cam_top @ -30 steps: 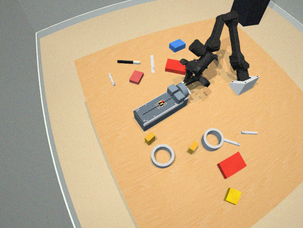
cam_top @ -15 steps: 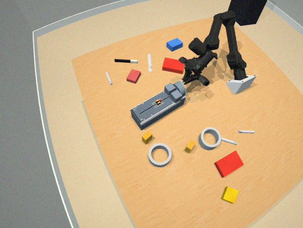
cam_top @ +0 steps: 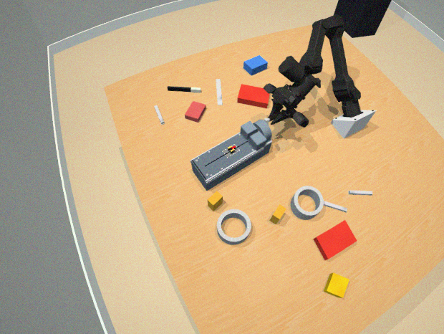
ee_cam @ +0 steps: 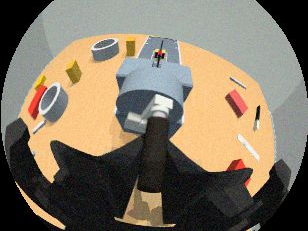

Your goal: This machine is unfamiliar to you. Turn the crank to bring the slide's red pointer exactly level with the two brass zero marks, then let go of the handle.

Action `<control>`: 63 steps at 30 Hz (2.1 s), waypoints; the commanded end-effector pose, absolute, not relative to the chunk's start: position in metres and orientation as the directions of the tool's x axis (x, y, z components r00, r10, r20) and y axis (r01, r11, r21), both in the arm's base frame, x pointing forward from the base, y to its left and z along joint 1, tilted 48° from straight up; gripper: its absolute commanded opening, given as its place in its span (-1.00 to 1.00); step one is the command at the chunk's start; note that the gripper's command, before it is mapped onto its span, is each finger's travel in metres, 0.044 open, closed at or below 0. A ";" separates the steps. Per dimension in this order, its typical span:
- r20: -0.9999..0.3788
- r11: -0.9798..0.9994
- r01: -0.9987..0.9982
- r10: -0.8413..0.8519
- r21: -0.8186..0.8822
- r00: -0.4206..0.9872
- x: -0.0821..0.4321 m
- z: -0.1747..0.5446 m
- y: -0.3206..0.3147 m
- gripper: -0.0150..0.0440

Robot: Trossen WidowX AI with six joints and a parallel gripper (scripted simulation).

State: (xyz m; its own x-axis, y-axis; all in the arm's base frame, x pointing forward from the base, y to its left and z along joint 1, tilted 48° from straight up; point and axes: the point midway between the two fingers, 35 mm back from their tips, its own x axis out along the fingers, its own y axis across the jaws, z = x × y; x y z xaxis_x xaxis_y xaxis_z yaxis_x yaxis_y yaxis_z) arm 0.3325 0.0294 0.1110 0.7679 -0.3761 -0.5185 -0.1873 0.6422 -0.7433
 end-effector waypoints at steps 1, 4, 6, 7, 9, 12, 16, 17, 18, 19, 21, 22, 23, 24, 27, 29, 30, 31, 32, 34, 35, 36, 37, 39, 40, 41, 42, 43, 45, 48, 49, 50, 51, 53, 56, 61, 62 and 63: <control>-0.526 0.642 -0.206 -0.358 -0.738 0.772 0.330 0.106 0.037 -0.49; -0.526 0.643 -0.206 -0.357 -0.738 0.772 0.330 0.105 0.038 -0.49; -0.526 0.643 -0.206 -0.357 -0.738 0.772 0.330 0.104 0.038 -0.49; -0.526 0.643 -0.206 -0.357 -0.738 0.772 0.330 0.104 0.038 -0.49; -0.526 0.643 -0.206 -0.357 -0.738 0.772 0.329 0.103 0.039 -0.49; -0.526 0.643 -0.206 -0.357 -0.738 0.772 0.329 0.103 0.039 -0.49; -0.526 0.643 -0.206 -0.357 -0.738 0.772 0.329 0.101 0.040 -0.49; -0.526 0.643 -0.206 -0.357 -0.738 0.772 0.329 0.101 0.040 -0.49; -0.526 0.643 -0.206 -0.357 -0.738 0.772 0.329 0.101 0.040 -0.49; -0.526 0.643 -0.206 -0.357 -0.738 0.772 0.329 0.100 0.041 -0.49; -0.526 0.643 -0.206 -0.357 -0.738 0.772 0.329 0.100 0.041 -0.49; -0.526 0.643 -0.206 -0.357 -0.738 0.772 0.329 0.100 0.041 -0.49; -0.526 0.643 -0.206 -0.357 -0.738 0.772 0.329 0.099 0.041 -0.49; -0.526 0.643 -0.206 -0.357 -0.738 0.772 0.329 0.099 0.041 -0.49; -0.526 0.643 -0.206 -0.357 -0.738 0.772 0.328 0.098 0.042 -0.49; -0.526 0.643 -0.206 -0.357 -0.738 0.772 0.328 0.098 0.042 -0.49; -0.526 0.643 -0.206 -0.357 -0.738 0.772 0.328 0.097 0.042 -0.49; -0.526 0.643 -0.206 -0.357 -0.738 0.772 0.328 0.097 0.042 -0.49; -0.526 0.643 -0.206 -0.357 -0.738 0.772 0.328 0.097 0.042 -0.49; -0.526 0.643 -0.206 -0.357 -0.738 0.772 0.328 0.096 0.042 -0.49; -0.526 0.643 -0.206 -0.357 -0.738 0.772 0.328 0.096 0.042 -0.49; -0.526 0.643 -0.206 -0.357 -0.738 0.772 0.328 0.096 0.042 -0.49; -0.526 0.643 -0.206 -0.357 -0.738 0.772 0.328 0.096 0.043 -0.49; -0.526 0.643 -0.206 -0.357 -0.738 0.772 0.328 0.095 0.043 -0.49; -0.526 0.643 -0.206 -0.357 -0.738 0.772 0.328 0.095 0.043 -0.49; -0.526 0.643 -0.206 -0.357 -0.738 0.772 0.328 0.095 0.043 -0.49; -0.526 0.643 -0.206 -0.357 -0.738 0.772 0.328 0.094 0.043 -0.49; -0.526 0.643 -0.206 -0.357 -0.738 0.772 0.328 0.094 0.043 -0.49; -0.526 0.643 -0.206 -0.357 -0.738 0.772 0.328 0.094 0.043 -0.49; -0.526 0.643 -0.206 -0.357 -0.738 0.772 0.328 0.093 0.043 -0.49; -0.526 0.643 -0.206 -0.357 -0.738 0.772 0.328 0.092 0.044 -0.49; -0.526 0.643 -0.206 -0.357 -0.738 0.772 0.328 0.092 0.044 -0.49; -0.526 0.643 -0.206 -0.357 -0.738 0.772 0.328 0.092 0.044 -0.49; -0.526 0.643 -0.206 -0.357 -0.738 0.772 0.328 0.091 0.044 -0.49; -0.526 0.643 -0.206 -0.357 -0.738 0.772 0.328 0.090 0.044 -0.49; -0.526 0.643 -0.206 -0.357 -0.738 0.772 0.327 0.089 0.044 -0.49; -0.526 0.643 -0.206 -0.357 -0.738 0.772 0.327 0.089 0.044 -0.49; -0.526 0.643 -0.206 -0.357 -0.738 0.772 0.327 0.088 0.044 -0.49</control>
State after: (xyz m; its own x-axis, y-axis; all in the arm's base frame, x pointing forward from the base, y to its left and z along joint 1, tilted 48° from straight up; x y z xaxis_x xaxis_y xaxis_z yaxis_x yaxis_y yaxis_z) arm 0.3289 0.0406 0.0963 0.7760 -0.3732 -0.5084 -0.1803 0.6412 -0.7459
